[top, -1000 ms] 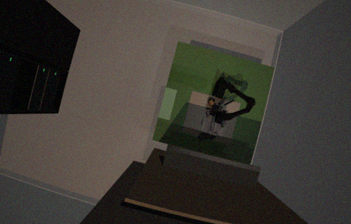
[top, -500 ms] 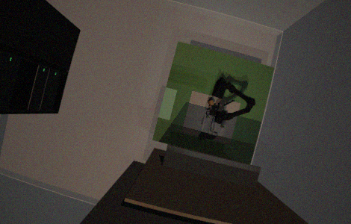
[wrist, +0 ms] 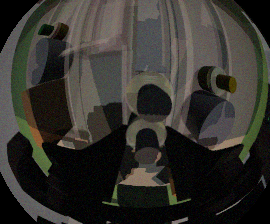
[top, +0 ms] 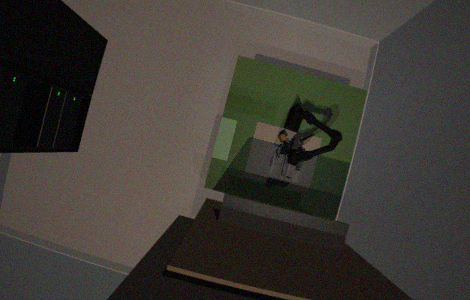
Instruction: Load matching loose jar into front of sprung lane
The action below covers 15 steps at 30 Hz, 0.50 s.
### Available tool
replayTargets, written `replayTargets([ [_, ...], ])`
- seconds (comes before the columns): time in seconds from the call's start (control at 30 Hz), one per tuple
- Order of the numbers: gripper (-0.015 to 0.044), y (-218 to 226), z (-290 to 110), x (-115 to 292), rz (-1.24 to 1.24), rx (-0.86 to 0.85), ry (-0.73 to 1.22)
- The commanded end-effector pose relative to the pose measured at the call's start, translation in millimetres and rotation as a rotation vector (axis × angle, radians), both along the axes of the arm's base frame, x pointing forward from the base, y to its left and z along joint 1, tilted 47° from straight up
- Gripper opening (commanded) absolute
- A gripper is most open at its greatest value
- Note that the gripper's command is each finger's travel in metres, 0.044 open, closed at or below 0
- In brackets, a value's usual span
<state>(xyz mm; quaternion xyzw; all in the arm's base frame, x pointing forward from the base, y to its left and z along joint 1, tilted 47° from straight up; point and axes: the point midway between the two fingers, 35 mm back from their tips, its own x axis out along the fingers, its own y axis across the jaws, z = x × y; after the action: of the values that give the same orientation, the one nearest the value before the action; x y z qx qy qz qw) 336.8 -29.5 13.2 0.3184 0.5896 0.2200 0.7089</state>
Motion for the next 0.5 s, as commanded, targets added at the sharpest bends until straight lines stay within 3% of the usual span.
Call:
replayTargets([
  [0.0, 0.0, 0.5, 1.1, 1.8, -0.001, 0.005, -0.014],
  [0.47, 0.0, 1.0, 0.8, -0.5, -0.001, 0.005, -0.014],
])
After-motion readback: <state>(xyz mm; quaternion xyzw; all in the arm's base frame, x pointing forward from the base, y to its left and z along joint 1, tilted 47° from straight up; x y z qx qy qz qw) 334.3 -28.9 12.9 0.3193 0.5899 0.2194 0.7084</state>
